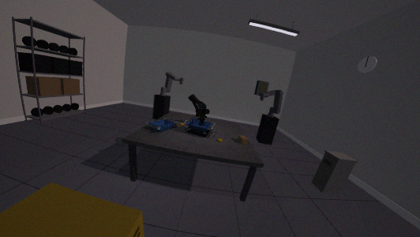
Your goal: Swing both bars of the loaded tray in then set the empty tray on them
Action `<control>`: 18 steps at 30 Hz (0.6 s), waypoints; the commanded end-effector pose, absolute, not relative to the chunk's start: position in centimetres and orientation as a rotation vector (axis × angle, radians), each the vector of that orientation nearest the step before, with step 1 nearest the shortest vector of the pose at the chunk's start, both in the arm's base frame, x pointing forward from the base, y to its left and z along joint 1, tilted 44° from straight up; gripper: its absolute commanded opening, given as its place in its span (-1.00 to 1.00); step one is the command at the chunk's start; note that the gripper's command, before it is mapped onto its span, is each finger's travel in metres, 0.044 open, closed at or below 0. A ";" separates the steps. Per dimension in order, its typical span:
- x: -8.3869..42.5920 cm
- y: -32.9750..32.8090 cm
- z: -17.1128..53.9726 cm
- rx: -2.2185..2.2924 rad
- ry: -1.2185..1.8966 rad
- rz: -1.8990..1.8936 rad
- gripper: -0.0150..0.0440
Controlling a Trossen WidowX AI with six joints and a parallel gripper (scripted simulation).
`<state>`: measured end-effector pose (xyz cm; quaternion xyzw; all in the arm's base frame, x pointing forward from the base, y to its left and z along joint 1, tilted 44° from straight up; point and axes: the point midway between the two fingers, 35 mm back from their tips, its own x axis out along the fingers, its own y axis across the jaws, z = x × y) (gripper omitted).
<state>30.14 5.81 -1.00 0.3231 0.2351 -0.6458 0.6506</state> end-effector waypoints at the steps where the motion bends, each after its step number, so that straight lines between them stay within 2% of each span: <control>1: 29.9 5.3 -1.2 0.734 0.545 -1.485 -0.49; 18: 29.7 4.8 -1.9 0.733 0.545 -1.486 -0.49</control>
